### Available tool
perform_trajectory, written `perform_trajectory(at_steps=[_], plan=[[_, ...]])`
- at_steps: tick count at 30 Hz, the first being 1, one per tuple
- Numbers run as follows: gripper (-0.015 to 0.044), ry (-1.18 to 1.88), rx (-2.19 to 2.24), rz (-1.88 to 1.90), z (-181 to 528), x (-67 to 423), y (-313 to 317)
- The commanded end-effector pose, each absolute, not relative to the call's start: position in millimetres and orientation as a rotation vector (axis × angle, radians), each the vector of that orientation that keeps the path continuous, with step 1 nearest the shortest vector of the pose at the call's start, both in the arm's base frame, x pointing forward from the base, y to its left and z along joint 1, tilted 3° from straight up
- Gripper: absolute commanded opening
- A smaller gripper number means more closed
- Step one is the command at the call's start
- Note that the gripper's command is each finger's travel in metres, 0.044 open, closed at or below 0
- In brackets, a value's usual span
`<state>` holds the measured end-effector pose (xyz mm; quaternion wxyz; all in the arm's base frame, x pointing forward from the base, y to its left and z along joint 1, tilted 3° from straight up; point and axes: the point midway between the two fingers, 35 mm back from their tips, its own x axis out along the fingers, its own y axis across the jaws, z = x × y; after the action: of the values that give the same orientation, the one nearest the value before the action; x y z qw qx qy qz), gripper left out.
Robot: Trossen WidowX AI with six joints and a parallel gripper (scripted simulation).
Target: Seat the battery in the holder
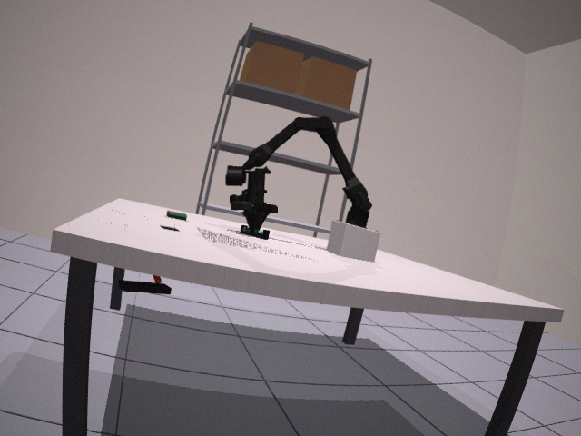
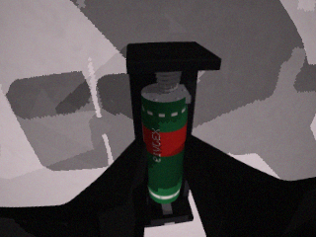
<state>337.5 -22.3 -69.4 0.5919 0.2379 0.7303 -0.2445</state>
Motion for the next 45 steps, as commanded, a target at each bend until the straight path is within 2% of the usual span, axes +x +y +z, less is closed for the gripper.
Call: perform_trajectory(at_steps=[1,29,33,45], plan=[[0.0058,1.680,0.551,-0.579,-68,338,-24],[0.0058,1.684,0.557,-0.578,-70,328,-16],[0.0160,1.684,0.557,-0.578,-70,328,-16],[0.0160,1.683,0.555,-0.577,-55,329,-16]])
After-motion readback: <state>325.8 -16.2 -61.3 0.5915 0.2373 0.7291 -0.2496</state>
